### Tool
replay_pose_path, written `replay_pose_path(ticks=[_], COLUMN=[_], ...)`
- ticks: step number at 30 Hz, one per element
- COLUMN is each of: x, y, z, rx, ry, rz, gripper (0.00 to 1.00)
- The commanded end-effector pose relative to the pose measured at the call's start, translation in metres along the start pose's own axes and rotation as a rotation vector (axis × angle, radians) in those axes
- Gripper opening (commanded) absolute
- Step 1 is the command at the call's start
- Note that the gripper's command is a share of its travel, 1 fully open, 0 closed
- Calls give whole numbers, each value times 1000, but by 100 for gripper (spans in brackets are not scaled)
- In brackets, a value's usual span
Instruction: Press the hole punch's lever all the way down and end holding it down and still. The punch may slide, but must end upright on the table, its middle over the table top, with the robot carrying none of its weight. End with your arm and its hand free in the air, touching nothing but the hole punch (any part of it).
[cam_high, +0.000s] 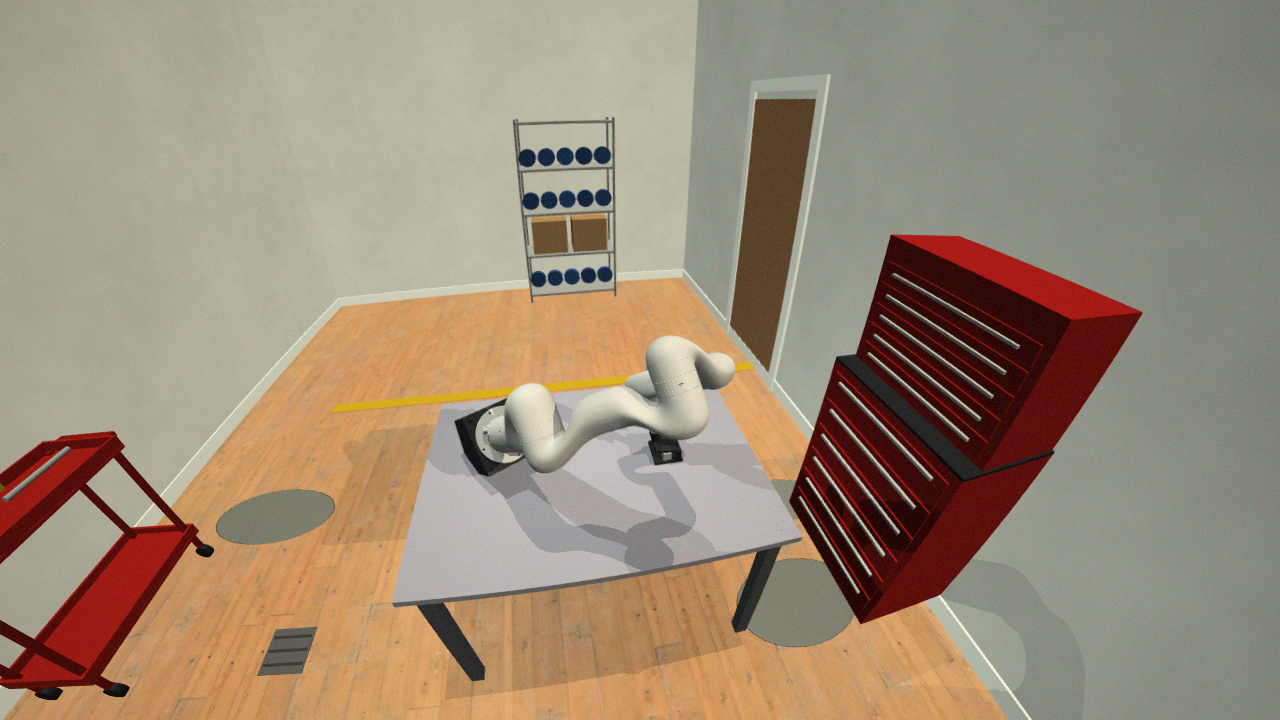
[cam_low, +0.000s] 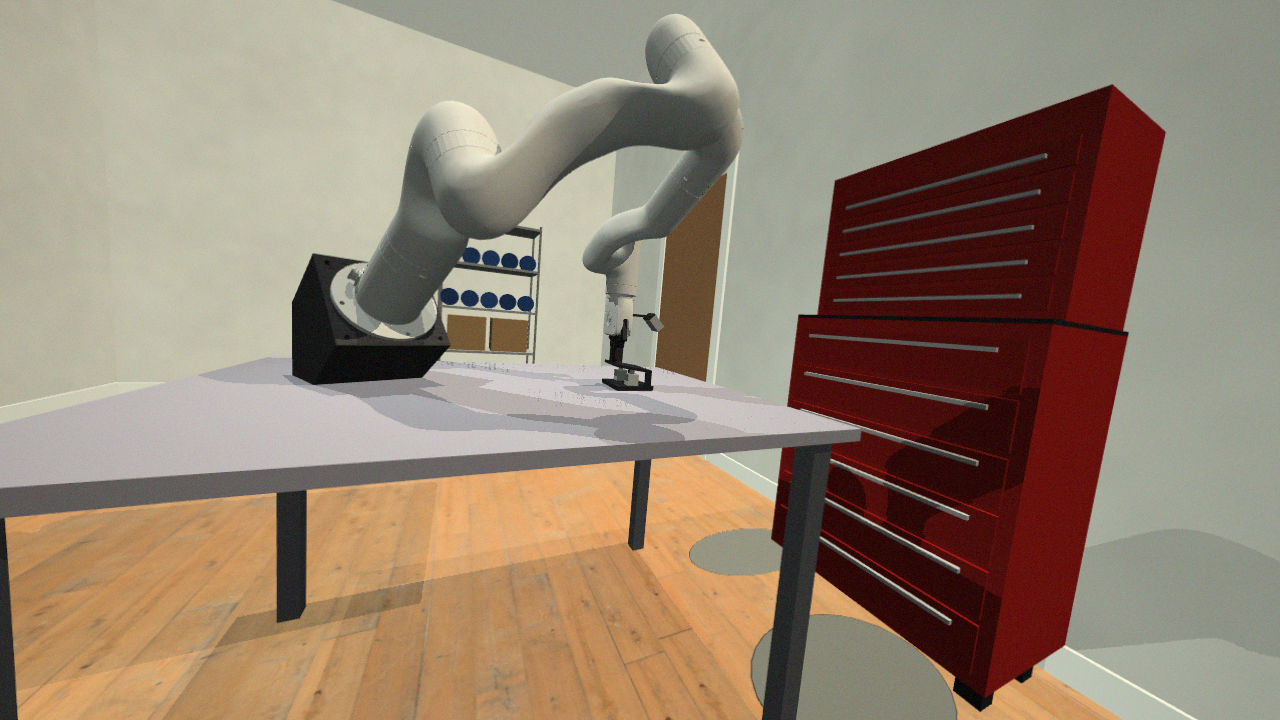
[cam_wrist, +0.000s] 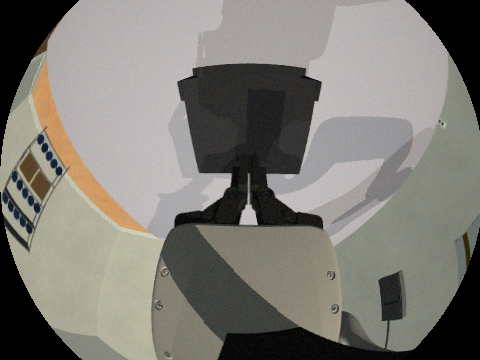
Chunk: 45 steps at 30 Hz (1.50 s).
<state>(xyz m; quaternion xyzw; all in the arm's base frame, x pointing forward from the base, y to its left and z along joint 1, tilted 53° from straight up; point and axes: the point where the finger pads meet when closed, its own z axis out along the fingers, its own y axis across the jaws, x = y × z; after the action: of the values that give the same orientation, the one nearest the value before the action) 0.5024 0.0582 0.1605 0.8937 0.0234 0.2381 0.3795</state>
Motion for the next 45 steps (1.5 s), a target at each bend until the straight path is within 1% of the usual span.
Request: replay_pose_path(ticks=[1,16,45], x=[0,0,0], y=[0,0,0], z=[0,9,13], rx=[0,0,0], ry=[1,1,1], rz=[0,0,0], gripper=[0,0,0])
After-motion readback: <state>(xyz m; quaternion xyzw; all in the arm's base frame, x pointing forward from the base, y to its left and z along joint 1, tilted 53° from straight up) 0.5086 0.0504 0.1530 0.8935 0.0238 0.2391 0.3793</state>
